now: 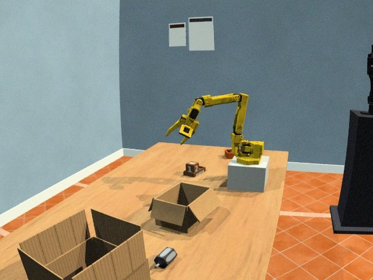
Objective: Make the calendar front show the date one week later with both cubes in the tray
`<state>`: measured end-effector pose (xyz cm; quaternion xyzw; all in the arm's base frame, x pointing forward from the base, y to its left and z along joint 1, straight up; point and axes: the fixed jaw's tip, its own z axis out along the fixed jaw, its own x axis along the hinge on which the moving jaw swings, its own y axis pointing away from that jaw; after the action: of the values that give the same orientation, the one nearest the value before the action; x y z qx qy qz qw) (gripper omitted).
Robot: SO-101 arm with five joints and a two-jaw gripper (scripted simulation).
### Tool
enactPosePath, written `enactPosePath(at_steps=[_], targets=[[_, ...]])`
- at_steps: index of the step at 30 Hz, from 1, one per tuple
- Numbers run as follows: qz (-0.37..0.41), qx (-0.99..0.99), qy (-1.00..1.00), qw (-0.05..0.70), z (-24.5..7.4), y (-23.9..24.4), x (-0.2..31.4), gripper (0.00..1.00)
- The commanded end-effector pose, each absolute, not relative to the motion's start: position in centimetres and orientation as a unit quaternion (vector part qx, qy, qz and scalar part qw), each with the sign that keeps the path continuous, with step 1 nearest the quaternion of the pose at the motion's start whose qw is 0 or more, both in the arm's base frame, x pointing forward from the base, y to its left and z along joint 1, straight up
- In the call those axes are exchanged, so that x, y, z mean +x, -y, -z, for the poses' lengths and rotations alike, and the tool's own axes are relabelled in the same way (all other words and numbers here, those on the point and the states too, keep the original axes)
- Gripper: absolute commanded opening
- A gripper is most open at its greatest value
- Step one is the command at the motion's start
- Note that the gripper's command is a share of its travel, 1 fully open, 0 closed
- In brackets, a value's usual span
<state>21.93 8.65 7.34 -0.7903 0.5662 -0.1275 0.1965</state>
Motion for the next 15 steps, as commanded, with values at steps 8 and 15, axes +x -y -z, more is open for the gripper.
enactPosePath(at_steps=[8,15], targets=[[0.088,-0.884,-0.401,0.226,-6.0,-16.3,16.8,0.35],[0.071,-0.911,-0.333,0.231,-5.4,-18.4,14.0,0.35]])
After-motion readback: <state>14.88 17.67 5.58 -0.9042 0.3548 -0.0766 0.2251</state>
